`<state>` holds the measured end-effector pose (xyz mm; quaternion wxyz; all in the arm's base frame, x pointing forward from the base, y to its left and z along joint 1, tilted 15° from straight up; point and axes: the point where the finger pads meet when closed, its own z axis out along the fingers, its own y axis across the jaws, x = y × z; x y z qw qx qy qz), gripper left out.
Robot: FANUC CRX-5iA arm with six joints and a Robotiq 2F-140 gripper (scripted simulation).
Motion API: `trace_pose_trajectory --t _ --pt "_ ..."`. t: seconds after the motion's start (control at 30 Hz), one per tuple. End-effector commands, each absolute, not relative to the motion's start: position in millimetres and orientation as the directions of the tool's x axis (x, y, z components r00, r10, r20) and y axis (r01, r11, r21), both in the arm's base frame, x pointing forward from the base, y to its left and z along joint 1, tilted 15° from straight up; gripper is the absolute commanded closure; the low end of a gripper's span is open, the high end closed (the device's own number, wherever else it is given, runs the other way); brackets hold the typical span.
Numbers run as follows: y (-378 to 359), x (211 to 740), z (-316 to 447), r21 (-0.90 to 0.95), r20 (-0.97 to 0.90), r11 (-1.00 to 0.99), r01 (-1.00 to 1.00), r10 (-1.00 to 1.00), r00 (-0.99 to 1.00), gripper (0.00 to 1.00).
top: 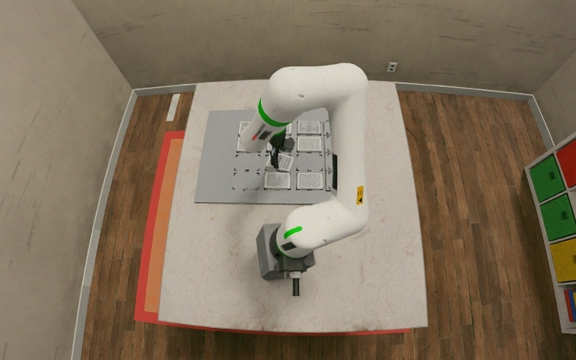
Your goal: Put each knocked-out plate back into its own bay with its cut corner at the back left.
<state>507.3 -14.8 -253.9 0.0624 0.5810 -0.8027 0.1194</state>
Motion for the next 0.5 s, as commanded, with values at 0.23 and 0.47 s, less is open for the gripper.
trace_pose_trajectory --t 0.23,0.47 --pt "-16.9 508.4 -262.3 -0.121 0.238 0.296 -0.948 -0.918 -0.317 0.3" --pt "-18.6 508.7 -268.7 -0.121 0.238 0.296 -0.948 -0.918 -0.317 0.3"
